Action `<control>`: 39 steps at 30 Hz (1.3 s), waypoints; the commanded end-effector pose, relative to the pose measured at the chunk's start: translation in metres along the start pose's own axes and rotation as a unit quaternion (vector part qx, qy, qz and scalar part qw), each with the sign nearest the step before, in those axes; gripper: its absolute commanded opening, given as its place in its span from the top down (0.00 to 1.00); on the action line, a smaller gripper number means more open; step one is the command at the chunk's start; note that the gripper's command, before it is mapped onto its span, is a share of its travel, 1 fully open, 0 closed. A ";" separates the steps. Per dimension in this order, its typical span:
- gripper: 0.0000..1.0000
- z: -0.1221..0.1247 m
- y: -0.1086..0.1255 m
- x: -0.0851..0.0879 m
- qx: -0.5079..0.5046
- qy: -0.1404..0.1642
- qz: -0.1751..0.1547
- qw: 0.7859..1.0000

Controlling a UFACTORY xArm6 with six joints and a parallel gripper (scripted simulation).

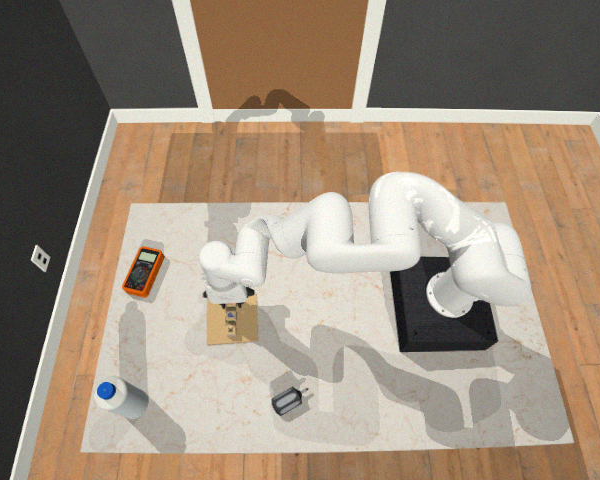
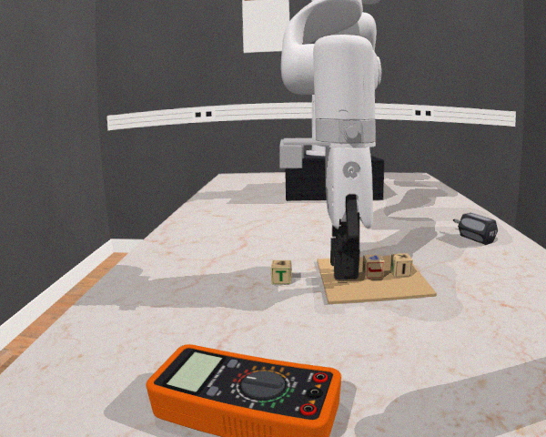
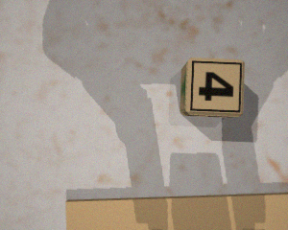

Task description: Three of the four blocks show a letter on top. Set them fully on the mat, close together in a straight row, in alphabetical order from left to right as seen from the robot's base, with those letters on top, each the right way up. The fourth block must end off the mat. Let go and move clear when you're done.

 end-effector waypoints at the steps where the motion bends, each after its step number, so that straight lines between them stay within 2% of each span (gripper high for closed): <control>1: 0.57 -0.002 0.000 0.020 0.000 -0.004 0.000 1.000; 10: 0.57 -0.002 0.000 0.067 0.000 -0.004 0.000 1.000; 12: 0.57 -0.002 0.000 0.067 0.000 -0.004 0.000 1.000; 17: 0.57 -0.002 0.000 0.085 0.000 -0.004 0.000 1.000; 22: 0.57 -0.002 0.000 0.088 0.000 -0.004 0.000 1.000; 23: 0.00 -0.002 0.000 0.088 0.000 -0.004 0.000 1.000; 39: 0.00 -0.002 0.000 0.088 0.000 -0.004 0.000 1.000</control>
Point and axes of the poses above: the point where the finger pads meet when closed, its own x axis back along the fingers, its own z axis across the jaws, y = z × x, the point moved 9 cm from there along x, back along the fingers, and after that the axes turned 4 degrees about -x, right-handed, at the moved point
